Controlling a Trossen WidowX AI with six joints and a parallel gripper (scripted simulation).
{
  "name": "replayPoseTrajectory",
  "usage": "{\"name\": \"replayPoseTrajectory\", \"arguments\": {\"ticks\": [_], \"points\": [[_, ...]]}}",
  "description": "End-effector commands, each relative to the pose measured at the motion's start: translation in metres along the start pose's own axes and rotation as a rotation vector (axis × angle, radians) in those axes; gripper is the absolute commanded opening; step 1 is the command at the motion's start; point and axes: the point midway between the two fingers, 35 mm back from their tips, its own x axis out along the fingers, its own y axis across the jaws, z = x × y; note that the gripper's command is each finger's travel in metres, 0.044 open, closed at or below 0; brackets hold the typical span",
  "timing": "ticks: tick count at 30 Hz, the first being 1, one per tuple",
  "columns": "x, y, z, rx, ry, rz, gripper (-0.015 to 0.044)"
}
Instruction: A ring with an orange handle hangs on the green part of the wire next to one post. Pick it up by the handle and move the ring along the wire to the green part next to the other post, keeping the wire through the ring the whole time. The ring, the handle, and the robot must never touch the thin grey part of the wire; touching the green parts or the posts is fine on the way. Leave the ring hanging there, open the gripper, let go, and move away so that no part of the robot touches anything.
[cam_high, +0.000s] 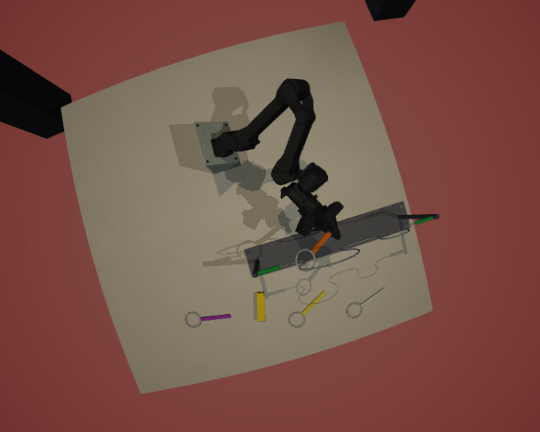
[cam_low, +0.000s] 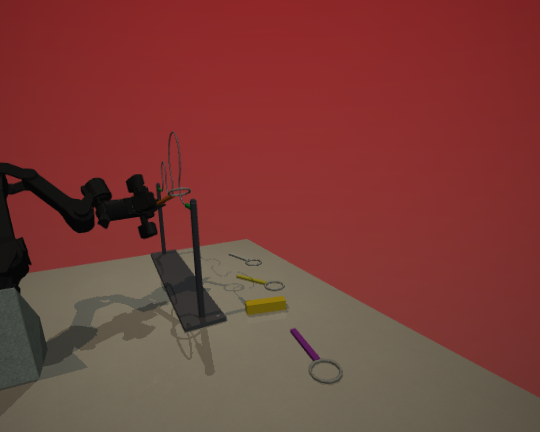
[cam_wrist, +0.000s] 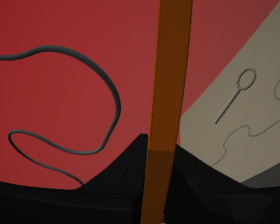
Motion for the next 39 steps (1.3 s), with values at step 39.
{"name": "replayPoseTrajectory", "arguments": {"ticks": [39], "points": [[-0.013,-0.069,0.016,-0.401,0.029,-0.199,-0.015]]}}
